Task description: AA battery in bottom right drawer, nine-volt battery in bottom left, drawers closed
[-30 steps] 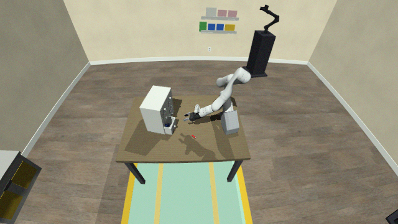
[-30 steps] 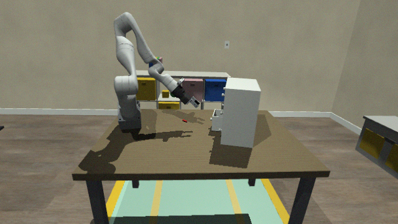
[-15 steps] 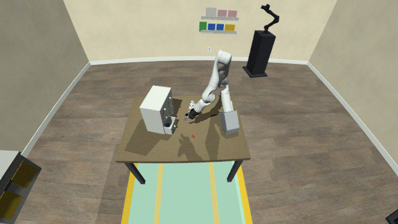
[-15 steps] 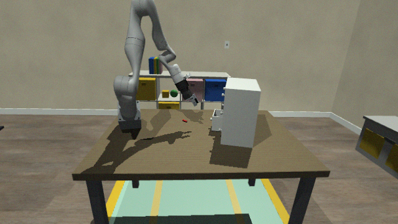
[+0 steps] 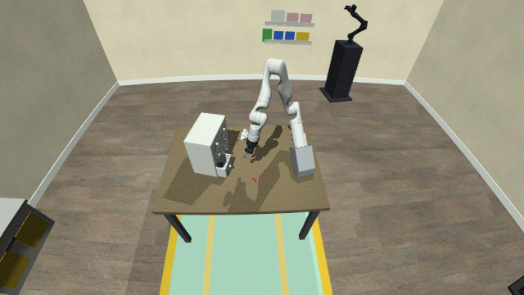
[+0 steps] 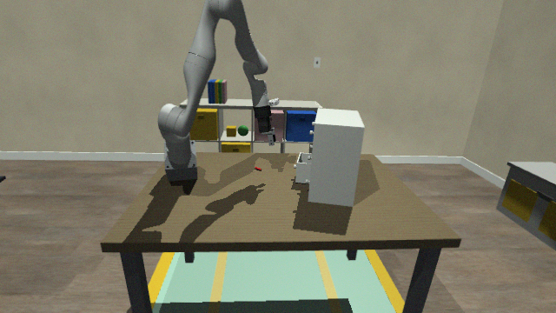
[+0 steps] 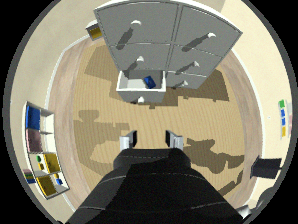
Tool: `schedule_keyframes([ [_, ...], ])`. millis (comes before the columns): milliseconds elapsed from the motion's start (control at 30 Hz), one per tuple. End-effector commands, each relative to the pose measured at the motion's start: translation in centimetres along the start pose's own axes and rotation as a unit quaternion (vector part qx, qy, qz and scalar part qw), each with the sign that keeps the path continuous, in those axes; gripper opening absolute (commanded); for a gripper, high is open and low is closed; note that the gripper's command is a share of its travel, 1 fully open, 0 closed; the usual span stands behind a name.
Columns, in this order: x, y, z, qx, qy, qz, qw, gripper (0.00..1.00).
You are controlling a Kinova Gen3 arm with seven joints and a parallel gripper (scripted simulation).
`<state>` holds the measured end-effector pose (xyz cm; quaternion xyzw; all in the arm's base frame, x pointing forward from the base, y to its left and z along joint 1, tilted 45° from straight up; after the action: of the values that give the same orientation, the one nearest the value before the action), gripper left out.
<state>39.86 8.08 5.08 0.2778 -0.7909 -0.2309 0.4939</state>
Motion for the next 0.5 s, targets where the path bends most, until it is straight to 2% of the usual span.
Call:
schedule_keyframes([
  [0,0.21,-0.04,-0.83,-0.022,-0.013,-0.005,1.0,1.0],
  [233,0.17,0.2,-1.15,-0.07,-0.013,-0.005,0.997,1.0],
  [467,0.16,0.36,-1.28,-0.089,-0.013,-0.007,0.996,1.0],
])
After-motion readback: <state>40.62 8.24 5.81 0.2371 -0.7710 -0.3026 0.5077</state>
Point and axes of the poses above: the point where the finger pads meet when closed, its own y axis back along the fingers, its own x axis across the jaws, z = x × y, the point moved 3 cm from there along y, back along the fingers, and after that the axes turned 1 degree about y, right-handed, at the moved point
